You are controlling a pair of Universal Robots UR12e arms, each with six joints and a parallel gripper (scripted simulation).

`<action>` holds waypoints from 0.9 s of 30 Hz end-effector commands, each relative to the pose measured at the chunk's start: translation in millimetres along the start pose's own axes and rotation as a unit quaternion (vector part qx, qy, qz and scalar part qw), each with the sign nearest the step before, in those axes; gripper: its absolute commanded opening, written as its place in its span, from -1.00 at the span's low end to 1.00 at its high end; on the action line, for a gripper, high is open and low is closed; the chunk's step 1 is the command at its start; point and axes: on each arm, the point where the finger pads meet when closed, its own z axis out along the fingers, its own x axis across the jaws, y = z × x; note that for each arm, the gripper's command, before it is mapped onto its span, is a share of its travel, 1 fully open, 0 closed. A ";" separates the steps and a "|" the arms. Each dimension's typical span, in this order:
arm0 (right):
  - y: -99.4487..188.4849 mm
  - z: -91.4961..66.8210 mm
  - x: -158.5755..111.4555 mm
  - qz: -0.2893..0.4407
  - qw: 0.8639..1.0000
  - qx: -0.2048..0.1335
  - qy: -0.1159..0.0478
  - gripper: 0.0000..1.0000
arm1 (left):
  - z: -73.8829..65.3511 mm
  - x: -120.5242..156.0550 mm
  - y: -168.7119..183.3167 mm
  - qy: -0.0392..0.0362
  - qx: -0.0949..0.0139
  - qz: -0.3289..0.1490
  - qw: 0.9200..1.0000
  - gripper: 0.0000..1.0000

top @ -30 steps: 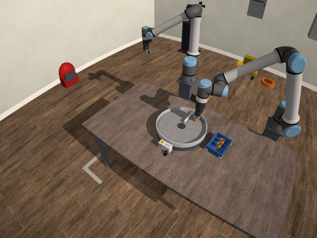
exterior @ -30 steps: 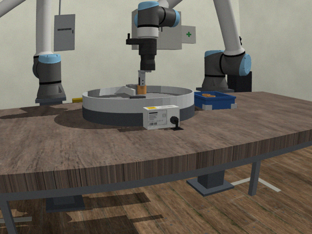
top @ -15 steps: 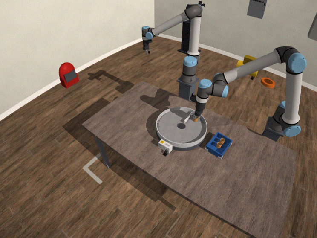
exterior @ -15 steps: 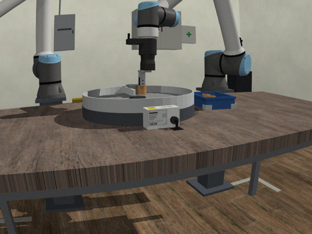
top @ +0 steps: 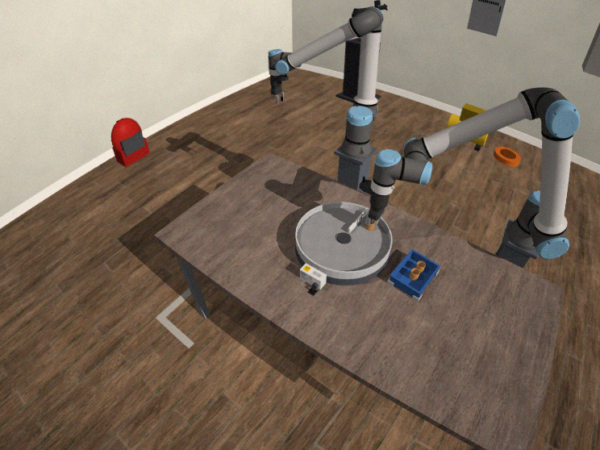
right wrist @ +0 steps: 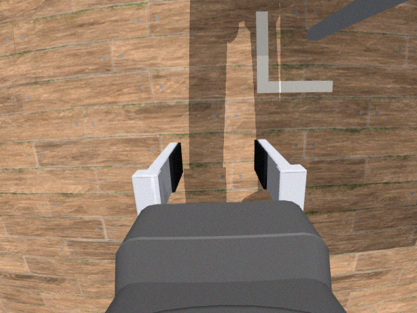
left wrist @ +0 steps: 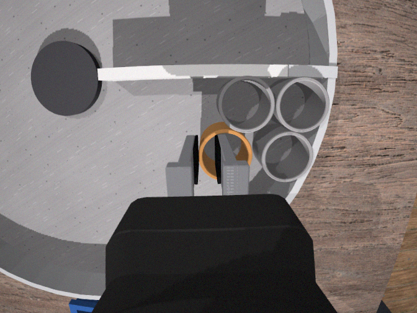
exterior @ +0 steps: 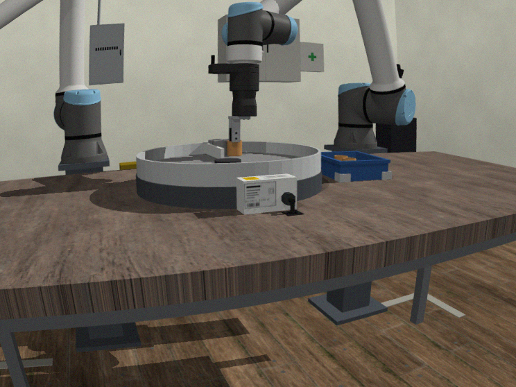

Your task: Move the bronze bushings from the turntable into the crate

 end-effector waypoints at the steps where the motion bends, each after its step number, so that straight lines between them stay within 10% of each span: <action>1: -1.9 0.7 -1.0 0.000 1.000 0.000 0.000 1.00 | 18.6 6.3 5.9 0.006 -0.011 0.001 1.000 -0.28; 7: -1.9 0.7 -1.0 0.000 1.000 0.000 0.000 1.00 | 18.6 6.3 5.9 0.006 -0.011 0.001 1.000 -0.28; 8: -1.9 0.7 -1.0 0.000 1.000 0.000 0.000 1.00 | -1.1 -0.2 -0.7 0.000 0.001 0.000 1.000 -0.28; 16: -1.9 0.7 -1.0 0.000 1.000 0.000 0.000 1.00 | -29.6 -1.2 -2.7 0.004 -0.007 0.001 1.000 -0.28; 27: -1.9 0.7 -1.0 0.000 1.000 0.000 0.000 1.00 | -30.3 -0.7 -1.4 0.005 -0.009 0.001 1.000 -0.28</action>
